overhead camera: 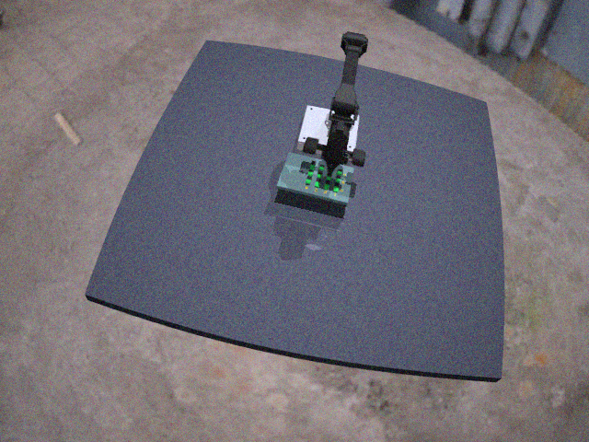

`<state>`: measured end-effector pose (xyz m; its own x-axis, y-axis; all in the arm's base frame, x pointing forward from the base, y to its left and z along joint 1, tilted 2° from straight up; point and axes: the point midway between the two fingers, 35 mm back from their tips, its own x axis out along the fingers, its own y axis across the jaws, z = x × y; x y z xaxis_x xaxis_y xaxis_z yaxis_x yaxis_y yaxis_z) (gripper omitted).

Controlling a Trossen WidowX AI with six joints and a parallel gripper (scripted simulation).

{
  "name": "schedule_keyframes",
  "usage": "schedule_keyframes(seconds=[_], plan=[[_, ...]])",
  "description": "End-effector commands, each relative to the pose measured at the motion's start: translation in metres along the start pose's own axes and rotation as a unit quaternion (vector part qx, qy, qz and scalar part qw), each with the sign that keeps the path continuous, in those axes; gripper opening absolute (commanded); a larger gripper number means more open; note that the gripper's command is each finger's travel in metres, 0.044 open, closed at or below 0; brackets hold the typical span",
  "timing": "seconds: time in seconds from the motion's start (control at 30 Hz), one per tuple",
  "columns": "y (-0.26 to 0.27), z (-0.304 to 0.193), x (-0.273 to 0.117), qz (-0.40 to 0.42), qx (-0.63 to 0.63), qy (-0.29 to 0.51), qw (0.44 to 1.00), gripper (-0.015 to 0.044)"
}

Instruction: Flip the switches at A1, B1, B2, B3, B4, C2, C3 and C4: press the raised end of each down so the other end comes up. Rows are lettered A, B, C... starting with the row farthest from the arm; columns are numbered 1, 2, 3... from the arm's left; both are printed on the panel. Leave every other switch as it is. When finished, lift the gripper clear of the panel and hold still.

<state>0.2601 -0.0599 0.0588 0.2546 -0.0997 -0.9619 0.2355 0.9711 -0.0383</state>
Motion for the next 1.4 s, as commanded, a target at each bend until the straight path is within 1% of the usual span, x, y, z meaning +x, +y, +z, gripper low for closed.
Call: schedule_keyframes(seconds=[0.0, 1.33, 1.37], plan=[[0.0007, 0.0000, 0.0015, 0.002, -0.001, 0.001, 1.000, 0.0000], [0.0007, -0.0001, 0.0069, 0.002, -0.001, 0.001, 1.000, 0.0000], [0.0001, 0.0005, 0.0027, 0.000, 0.000, 0.000, 1.000, 0.0000]])
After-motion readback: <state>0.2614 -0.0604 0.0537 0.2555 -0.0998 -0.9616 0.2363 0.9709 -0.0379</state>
